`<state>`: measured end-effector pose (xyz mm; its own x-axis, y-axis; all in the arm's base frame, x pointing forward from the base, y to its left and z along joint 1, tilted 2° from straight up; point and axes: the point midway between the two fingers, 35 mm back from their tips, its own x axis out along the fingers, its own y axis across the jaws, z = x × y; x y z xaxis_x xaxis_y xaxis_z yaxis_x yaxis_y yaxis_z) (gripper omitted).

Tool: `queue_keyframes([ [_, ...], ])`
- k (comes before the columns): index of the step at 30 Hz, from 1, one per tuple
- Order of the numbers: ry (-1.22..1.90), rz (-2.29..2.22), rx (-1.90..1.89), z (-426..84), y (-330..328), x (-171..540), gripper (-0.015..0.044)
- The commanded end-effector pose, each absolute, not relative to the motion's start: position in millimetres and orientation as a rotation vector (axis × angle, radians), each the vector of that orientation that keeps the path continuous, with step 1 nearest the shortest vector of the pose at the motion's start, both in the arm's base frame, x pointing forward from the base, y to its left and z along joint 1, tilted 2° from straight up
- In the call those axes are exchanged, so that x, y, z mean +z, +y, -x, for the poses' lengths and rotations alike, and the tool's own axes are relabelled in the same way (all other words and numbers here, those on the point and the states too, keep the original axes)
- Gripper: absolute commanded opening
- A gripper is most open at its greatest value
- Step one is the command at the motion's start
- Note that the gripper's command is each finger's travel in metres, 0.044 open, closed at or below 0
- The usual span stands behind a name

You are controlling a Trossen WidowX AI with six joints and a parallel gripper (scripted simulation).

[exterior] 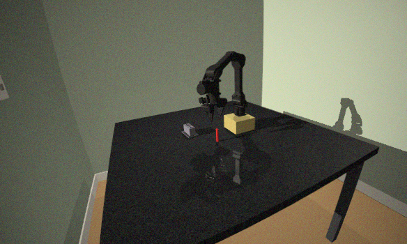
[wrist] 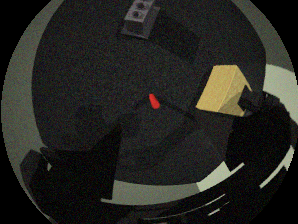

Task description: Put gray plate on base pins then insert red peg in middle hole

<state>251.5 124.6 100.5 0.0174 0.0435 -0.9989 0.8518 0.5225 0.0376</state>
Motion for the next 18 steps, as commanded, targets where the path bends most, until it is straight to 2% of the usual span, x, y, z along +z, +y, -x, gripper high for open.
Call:
queue_keyframes([
  [1, 1.401, -0.896, -0.822, -246, 127, 99, 0.044],
  [18, 1.401, -0.896, -0.822, -246, 128, 52, 0.044],
])
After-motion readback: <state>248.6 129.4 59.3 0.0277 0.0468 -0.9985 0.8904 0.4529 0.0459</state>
